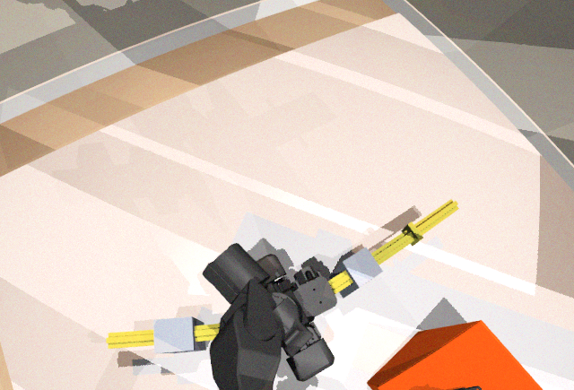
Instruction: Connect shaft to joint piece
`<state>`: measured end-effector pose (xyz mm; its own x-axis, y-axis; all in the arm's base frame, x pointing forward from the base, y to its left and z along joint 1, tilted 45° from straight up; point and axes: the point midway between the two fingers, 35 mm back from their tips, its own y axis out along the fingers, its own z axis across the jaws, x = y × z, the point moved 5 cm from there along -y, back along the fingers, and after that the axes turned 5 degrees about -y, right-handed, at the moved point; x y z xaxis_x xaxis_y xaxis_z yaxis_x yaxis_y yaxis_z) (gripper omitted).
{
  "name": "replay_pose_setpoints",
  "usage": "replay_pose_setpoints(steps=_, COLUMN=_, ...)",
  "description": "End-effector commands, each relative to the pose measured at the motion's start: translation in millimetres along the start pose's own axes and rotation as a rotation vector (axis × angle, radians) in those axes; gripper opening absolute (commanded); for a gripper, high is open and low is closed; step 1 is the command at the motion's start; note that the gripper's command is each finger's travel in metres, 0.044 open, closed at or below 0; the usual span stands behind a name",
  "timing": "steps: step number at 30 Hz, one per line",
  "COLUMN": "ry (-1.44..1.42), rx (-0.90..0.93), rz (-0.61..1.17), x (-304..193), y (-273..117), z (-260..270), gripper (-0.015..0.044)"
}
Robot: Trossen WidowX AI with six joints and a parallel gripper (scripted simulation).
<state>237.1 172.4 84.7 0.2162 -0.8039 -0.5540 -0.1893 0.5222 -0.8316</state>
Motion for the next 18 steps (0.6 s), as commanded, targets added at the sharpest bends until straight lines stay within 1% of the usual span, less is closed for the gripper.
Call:
replay_pose_setpoints(steps=1, ry=-0.006, rx=0.001, rz=-0.003, x=-0.1, y=-0.1, z=0.2, gripper=0.0)
replay_pose_setpoints(steps=18, ry=0.0, rx=0.0, rz=0.0, x=0.0, y=0.0, z=0.0, gripper=0.0)
